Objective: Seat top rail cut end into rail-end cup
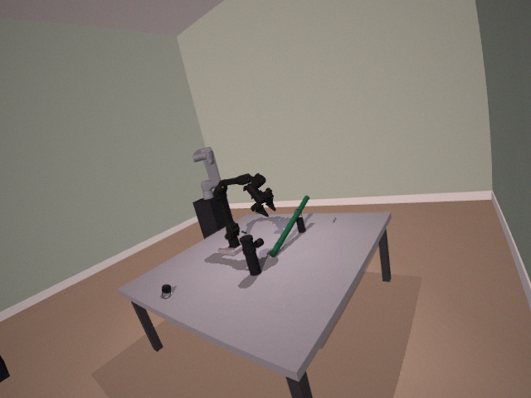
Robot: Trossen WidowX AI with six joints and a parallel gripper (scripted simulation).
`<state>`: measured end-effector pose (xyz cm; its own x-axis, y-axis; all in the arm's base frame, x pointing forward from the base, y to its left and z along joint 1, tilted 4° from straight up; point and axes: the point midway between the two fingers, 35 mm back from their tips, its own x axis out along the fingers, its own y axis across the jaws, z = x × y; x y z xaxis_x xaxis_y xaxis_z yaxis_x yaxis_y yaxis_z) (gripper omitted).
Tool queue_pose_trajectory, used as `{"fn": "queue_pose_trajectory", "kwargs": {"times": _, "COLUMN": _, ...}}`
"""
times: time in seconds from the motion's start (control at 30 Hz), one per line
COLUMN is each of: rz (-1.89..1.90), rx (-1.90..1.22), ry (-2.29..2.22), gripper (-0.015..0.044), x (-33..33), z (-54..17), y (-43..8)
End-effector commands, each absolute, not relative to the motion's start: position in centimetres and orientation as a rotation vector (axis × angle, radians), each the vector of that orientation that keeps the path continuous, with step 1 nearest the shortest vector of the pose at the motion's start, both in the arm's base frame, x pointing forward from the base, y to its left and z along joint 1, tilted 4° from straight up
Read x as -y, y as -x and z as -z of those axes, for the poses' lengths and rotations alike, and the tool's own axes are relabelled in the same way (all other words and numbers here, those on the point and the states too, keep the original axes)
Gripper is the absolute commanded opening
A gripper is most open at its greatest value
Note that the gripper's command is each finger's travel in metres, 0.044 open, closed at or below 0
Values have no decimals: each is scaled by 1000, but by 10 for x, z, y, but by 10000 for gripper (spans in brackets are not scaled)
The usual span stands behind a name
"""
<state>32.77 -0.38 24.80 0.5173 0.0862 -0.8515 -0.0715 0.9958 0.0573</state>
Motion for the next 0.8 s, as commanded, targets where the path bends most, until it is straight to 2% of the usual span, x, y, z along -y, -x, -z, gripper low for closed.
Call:
{"fn": "queue_pose_trajectory", "kwargs": {"times": 0.0, "rz": -72, "rx": -1022, "ry": -39, "gripper": 440, "x": 3, "z": -251, "y": -326}}
{"fn": "queue_pose_trajectory", "kwargs": {"times": 0.2, "rz": -280, "rx": -1115, "ry": 260, "gripper": 440, "x": -7, "z": -232, "y": -337}}
{"fn": "queue_pose_trajectory", "kwargs": {"times": 0.57, "rz": -1161, "rx": -1165, "ry": 1113, "gripper": 440, "x": -45, "z": -165, "y": -356}}
{"fn": "queue_pose_trajectory", "kwargs": {"times": 0.77, "rz": -1177, "rx": -1162, "ry": 1125, "gripper": 440, "x": -46, "z": -164, "y": -356}}
